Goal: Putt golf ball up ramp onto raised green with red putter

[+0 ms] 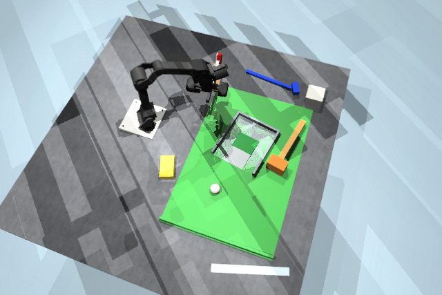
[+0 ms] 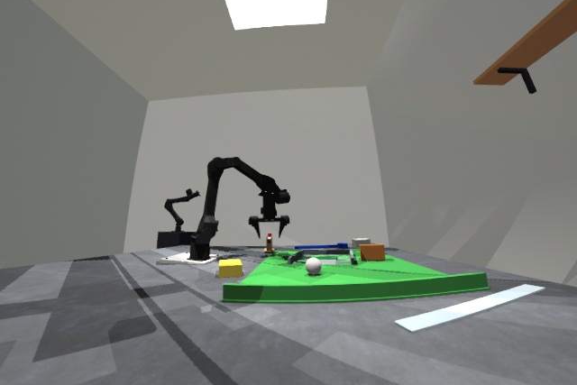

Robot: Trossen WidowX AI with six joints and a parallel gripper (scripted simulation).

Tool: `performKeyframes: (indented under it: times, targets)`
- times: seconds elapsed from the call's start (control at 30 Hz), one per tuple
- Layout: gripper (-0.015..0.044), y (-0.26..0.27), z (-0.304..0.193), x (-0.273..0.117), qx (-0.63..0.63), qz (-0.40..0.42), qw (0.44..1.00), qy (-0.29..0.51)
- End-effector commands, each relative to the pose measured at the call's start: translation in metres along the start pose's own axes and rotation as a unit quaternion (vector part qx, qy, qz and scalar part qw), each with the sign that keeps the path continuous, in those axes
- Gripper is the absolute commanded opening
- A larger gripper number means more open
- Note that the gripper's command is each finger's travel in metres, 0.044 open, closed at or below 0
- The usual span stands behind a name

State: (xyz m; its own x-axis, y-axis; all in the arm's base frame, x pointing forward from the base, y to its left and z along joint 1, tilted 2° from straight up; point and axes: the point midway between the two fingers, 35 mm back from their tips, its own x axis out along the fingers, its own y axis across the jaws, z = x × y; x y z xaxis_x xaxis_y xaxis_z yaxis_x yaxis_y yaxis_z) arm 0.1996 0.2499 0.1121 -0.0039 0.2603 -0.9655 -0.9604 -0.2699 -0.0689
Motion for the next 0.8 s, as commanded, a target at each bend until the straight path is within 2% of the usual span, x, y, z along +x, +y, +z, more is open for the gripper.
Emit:
performKeyframes:
  times: [0.0,0.77]
  targets:
    - [0.044,0.002,-0.004,0.015,-0.001,0.004,1.0,0.001]
    - [0.044,0.002,-0.012,0.044,-0.001,0.004,1.0,0.001]
